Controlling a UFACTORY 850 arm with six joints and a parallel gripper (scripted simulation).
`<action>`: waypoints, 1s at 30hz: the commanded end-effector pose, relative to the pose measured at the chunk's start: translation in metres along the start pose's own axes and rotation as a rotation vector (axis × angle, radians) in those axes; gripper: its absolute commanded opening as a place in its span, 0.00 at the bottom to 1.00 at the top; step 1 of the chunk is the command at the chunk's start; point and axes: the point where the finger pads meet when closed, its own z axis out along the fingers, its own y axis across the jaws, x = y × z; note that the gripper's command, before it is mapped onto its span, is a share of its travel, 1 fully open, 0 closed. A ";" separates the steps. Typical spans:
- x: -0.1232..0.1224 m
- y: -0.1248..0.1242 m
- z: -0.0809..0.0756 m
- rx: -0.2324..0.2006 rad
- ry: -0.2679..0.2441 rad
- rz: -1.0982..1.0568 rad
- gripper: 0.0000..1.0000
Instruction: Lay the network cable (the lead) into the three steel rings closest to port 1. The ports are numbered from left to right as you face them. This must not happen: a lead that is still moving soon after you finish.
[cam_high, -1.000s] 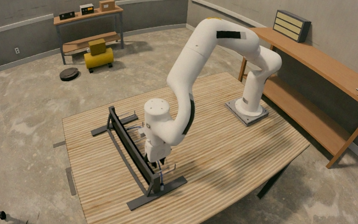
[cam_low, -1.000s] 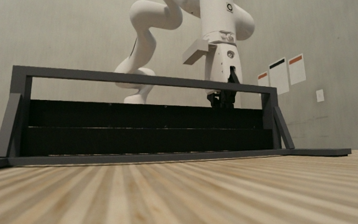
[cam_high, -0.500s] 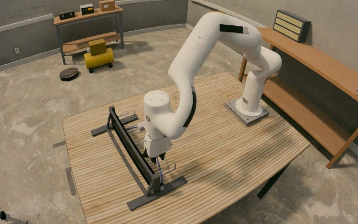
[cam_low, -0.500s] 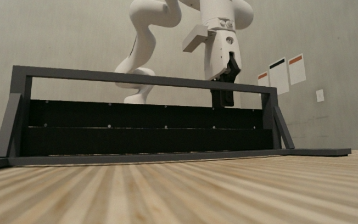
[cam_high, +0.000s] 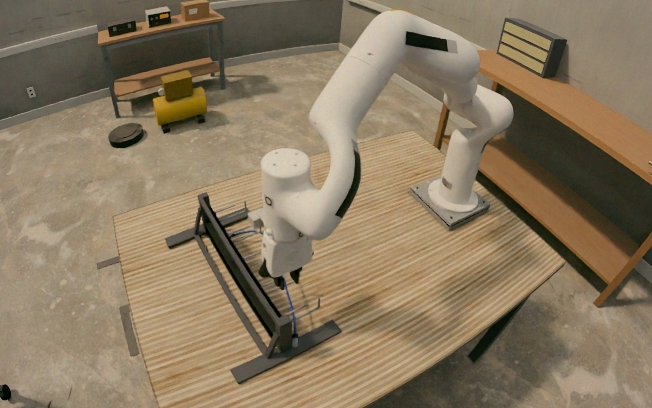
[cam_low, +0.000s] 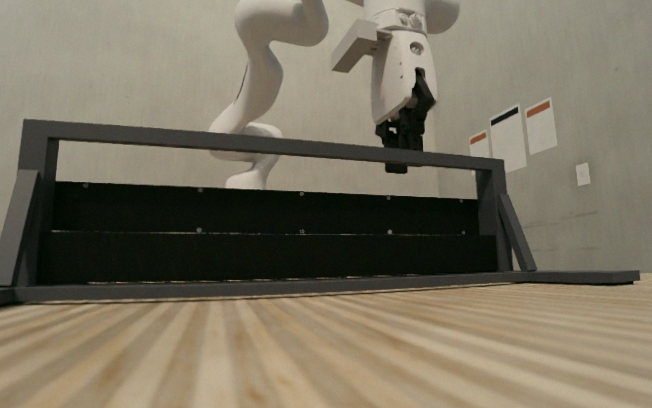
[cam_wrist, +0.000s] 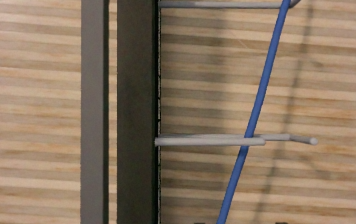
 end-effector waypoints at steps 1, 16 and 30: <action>0.000 -0.001 -0.005 0.003 -0.001 0.000 0.35; 0.000 -0.001 -0.007 0.003 -0.001 0.000 0.00; 0.000 -0.001 -0.007 0.003 -0.001 0.000 0.00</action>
